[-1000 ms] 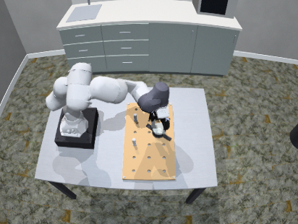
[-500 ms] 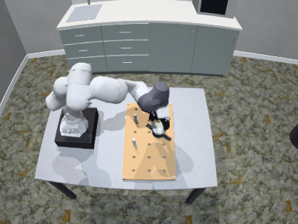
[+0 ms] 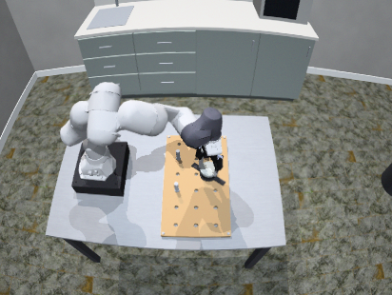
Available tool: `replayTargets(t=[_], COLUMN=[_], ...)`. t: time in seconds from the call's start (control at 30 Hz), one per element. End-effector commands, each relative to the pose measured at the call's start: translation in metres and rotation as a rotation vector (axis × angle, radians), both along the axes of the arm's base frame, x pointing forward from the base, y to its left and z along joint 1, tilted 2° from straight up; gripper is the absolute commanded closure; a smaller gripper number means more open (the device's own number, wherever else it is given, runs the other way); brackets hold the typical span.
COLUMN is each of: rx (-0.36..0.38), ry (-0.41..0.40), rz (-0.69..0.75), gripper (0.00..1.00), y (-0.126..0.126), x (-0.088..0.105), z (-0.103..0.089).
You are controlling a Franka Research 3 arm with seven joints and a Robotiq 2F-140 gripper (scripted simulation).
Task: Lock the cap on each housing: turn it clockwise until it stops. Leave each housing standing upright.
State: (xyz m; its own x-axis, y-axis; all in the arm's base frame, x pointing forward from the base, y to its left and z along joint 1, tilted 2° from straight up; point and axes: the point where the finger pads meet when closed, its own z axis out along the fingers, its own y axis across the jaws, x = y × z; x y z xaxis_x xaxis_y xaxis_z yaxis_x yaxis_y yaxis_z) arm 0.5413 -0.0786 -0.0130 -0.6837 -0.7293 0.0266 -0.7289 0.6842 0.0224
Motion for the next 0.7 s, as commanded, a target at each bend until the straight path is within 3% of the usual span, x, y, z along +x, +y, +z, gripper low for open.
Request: replayTargets(t=[0.0,0.67], rx=[0.003,0.003], ry=[-0.002,-0.002], rz=[-0.006,-0.006], gripper=[0.9,0.9], y=[0.002,0.003], x=[-0.001,-0.014], z=[0.0,0.0])
